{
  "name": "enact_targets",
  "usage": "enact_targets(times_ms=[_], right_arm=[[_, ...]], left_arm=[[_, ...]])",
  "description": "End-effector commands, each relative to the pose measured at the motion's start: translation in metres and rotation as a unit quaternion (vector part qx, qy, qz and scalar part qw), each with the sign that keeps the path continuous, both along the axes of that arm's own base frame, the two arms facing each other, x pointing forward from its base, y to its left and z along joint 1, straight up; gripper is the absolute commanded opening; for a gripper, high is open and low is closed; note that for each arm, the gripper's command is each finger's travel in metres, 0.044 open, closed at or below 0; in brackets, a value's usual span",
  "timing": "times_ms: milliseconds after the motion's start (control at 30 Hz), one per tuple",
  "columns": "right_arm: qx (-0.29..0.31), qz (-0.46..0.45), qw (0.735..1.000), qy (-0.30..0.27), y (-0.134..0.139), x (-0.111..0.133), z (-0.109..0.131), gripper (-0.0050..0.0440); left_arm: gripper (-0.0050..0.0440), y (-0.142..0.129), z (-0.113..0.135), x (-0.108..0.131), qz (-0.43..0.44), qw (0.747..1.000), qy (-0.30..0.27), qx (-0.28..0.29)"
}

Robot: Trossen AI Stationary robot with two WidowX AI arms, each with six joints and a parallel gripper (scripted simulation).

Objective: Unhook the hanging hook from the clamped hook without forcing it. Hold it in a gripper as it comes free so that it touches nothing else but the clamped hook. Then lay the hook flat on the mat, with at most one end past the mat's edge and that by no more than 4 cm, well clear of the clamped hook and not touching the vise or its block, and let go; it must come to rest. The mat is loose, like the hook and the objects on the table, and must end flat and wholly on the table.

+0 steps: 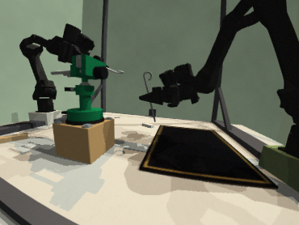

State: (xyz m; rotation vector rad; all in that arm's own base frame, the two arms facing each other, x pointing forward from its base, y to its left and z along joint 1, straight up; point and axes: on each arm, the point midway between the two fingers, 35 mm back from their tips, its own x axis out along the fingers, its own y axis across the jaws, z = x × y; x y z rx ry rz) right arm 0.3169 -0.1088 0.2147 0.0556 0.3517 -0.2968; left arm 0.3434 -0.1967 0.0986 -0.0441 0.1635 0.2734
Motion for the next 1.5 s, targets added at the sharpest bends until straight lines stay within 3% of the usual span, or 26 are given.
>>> enact_targets(times_ms=[0,1467], right_arm=[[-0.005,0.003,1.000,-0.009,0.000,0.000,0.007,0.0440],[-0.005,0.003,1.000,-0.009,0.000,0.000,0.007,0.0440]], left_arm=[[0.0000,-0.004,0.005,-0.005,-0.002,1.000,0.001,-0.017],[0.0000,-0.009,-0.028,-0.059,-0.001,0.996,0.082,-0.043]])
